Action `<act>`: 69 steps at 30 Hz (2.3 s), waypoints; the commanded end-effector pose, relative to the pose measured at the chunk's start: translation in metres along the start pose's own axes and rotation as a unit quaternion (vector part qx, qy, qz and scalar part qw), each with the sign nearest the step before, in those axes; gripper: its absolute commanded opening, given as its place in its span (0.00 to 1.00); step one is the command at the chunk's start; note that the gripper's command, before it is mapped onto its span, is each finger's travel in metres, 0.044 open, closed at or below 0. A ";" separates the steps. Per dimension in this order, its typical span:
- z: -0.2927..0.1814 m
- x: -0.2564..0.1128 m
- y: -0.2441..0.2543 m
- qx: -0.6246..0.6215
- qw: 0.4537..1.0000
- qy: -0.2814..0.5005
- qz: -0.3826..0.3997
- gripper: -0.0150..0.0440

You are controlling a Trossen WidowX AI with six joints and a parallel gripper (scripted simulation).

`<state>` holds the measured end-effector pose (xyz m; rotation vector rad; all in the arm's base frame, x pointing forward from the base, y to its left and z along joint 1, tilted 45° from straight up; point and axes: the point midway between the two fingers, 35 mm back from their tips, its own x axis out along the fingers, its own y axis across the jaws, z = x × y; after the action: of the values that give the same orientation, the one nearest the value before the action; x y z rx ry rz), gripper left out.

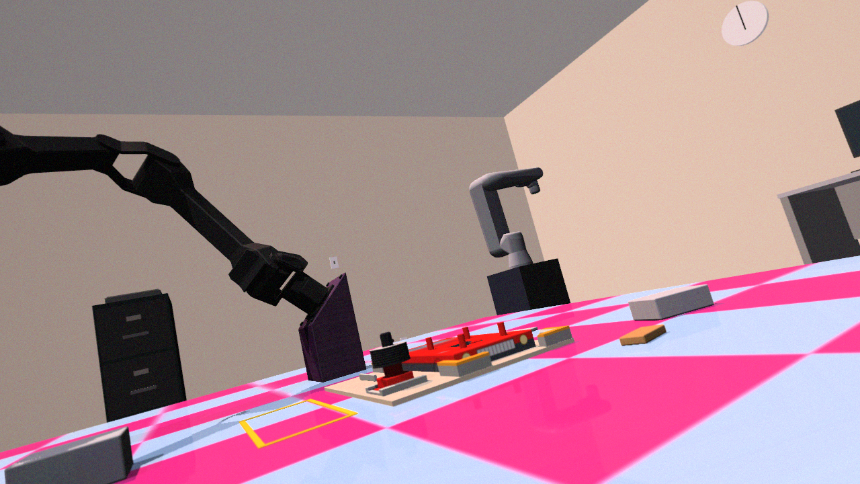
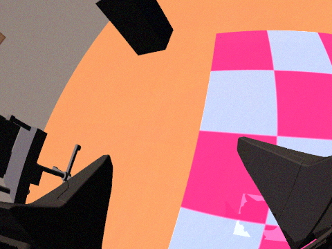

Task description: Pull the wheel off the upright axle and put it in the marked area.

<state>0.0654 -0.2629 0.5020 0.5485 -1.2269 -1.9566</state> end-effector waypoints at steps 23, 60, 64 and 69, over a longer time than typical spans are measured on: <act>-0.197 -0.123 -0.019 -0.184 0.939 0.256 0.141 0.76; -0.268 -0.390 -0.371 -0.547 0.679 0.486 0.060 0.76; -0.269 -0.389 -0.369 -0.547 0.679 0.486 0.060 0.76; -0.286 -0.380 -0.378 -0.547 0.678 0.487 0.060 0.76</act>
<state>0.3625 -0.0220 0.0358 0.6521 0.5857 -1.4751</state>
